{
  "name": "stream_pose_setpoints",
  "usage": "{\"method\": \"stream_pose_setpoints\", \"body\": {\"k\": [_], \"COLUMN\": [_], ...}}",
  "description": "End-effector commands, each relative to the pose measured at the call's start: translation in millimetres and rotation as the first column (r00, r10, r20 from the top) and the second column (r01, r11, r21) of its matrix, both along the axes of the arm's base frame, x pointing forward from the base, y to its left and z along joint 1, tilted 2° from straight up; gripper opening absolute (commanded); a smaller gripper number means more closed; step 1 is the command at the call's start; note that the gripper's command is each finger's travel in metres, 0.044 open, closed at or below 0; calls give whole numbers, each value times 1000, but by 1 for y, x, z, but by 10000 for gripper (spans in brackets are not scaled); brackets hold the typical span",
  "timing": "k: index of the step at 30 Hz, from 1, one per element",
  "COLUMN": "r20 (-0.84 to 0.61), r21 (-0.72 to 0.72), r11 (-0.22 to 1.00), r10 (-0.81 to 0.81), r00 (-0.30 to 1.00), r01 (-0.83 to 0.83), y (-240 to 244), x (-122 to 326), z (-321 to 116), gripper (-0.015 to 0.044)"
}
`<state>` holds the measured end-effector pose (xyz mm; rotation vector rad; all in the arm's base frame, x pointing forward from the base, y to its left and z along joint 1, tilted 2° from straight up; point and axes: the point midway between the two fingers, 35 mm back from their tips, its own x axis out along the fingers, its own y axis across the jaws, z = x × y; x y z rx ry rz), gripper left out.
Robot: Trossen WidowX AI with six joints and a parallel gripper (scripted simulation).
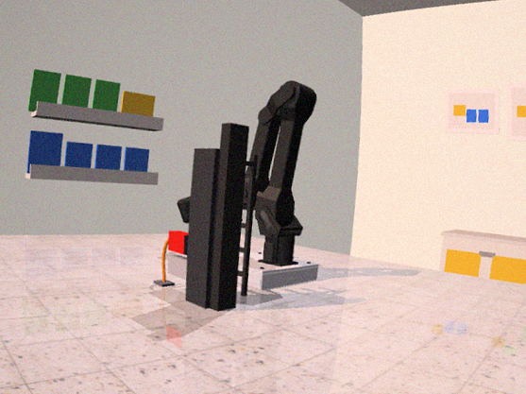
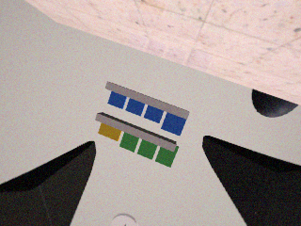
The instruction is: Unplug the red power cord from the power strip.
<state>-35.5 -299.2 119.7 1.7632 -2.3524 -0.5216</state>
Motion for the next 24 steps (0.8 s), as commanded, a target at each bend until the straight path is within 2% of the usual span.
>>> {"method": "stream_pose_setpoints", "body": {"k": [1, 5, 9, 17, 24], "r20": [-7, -145, -270, -338, -306], "r21": [10, 205, 430, 684, 842], "r11": [1000, 962, 833, 569, 324], "r10": [9, 213, 487, 802, 945], "r00": [1000, 966, 830, 493, 113], "r01": [-9, -182, -349, -457, -432], "y": [-1, -24, -31, -11, 29], "x": [2, 52, 116, 196, 250], "z": [-1, -19, -38, -55, -60], "gripper": [374, 269, 164, 160, 160]}}
